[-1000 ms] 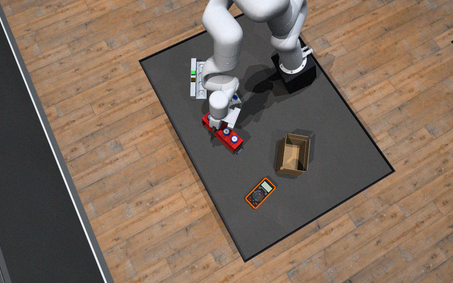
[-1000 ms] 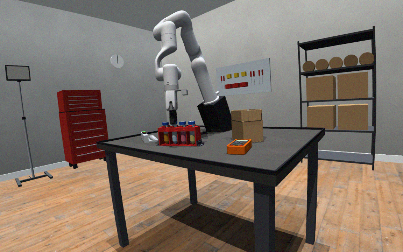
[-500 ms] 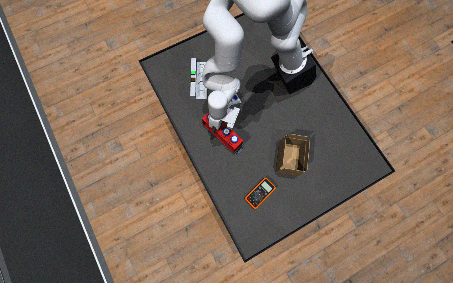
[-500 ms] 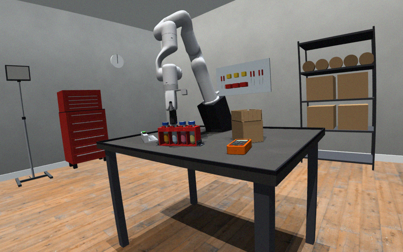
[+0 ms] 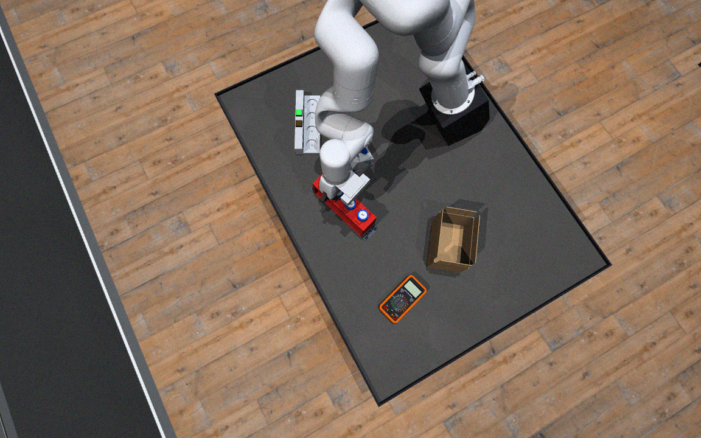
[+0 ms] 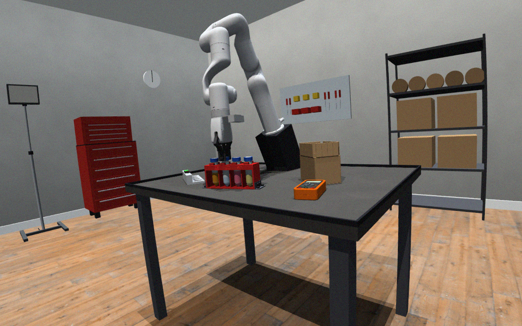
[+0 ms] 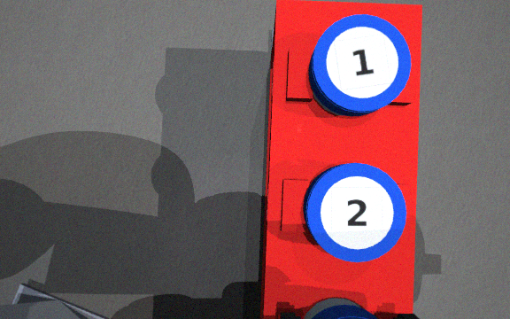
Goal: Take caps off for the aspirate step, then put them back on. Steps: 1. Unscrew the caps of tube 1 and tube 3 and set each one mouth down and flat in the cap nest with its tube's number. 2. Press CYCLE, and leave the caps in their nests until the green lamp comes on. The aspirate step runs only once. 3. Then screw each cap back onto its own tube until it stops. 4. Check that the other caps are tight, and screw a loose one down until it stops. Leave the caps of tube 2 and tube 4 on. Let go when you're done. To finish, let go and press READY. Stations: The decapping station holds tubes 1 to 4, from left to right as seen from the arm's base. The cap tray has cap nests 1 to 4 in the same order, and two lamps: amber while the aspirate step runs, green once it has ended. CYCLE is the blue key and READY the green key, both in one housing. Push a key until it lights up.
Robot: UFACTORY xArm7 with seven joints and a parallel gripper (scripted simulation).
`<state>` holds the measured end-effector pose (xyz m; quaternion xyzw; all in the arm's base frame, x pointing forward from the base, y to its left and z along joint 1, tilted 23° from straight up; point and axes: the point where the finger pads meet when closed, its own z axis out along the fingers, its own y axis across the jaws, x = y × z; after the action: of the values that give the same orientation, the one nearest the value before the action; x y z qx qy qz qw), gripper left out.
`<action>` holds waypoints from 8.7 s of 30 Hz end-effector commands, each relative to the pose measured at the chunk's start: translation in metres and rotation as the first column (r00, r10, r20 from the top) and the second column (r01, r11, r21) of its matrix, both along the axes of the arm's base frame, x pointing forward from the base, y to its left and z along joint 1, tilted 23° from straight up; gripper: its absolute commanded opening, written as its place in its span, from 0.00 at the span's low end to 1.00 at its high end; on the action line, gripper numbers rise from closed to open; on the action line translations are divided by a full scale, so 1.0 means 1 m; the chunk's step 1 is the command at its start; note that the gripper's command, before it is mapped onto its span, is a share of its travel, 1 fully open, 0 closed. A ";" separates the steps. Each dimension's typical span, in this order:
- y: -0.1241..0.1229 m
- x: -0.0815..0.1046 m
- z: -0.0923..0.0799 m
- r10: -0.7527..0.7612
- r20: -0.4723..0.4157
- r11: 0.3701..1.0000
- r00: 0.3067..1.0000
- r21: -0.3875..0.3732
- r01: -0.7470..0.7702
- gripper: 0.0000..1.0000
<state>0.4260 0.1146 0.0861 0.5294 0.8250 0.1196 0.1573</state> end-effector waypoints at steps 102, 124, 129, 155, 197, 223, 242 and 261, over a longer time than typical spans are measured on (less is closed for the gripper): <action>0.001 0.001 0.000 -0.386 -0.028 0.910 0.922 0.152 0.385 0.00; 0.001 0.001 0.001 -0.140 0.006 0.989 0.990 0.047 0.139 0.46; 0.001 0.001 0.001 0.044 0.014 0.999 0.999 -0.032 -0.044 0.46; 0.001 0.001 0.001 0.628 -0.072 0.731 0.775 -0.288 -0.619 0.46; 0.001 0.001 0.000 -0.404 -0.032 0.901 0.914 0.160 0.403 0.00; 0.001 0.001 0.000 -0.675 -0.118 0.683 0.728 0.274 0.677 0.46; 0.001 0.000 0.001 -0.169 0.004 0.984 0.986 0.060 0.169 0.46; 0.001 0.000 0.001 0.439 -0.022 0.877 0.898 -0.204 -0.434 0.46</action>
<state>0.4257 0.1151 0.0859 0.3611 0.9065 0.0845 0.2018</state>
